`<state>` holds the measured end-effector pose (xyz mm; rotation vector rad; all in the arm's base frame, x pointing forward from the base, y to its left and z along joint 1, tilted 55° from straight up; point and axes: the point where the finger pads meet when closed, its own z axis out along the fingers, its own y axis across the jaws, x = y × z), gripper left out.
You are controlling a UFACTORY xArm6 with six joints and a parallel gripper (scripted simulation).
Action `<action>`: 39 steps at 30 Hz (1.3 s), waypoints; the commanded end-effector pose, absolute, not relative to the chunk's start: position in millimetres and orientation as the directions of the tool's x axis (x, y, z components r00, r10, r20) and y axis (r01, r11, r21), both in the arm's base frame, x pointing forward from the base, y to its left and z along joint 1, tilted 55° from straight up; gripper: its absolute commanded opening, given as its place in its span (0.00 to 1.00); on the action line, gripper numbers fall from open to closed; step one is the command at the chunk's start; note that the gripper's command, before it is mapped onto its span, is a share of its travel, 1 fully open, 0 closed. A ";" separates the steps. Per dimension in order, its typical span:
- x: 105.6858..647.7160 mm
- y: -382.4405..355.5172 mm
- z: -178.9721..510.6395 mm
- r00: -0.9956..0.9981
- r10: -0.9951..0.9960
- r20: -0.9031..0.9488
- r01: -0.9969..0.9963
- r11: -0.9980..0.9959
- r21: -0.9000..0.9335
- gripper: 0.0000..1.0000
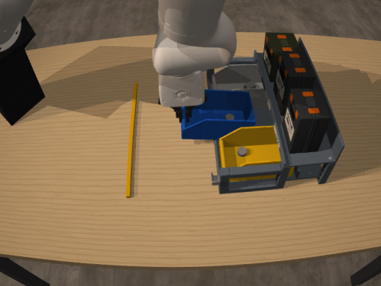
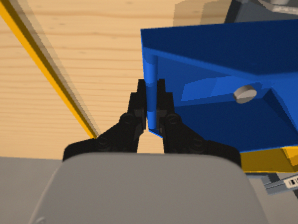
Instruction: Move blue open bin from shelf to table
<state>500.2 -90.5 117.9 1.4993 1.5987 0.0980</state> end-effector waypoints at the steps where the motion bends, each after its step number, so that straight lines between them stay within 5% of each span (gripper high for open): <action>1: 500.2 -90.1 118.3 0.156 0.825 -0.543 0.752 0.258 0.607 0.00; 39: 444.6 -109.2 73.2 0.156 0.825 -0.543 0.752 0.258 0.607 0.00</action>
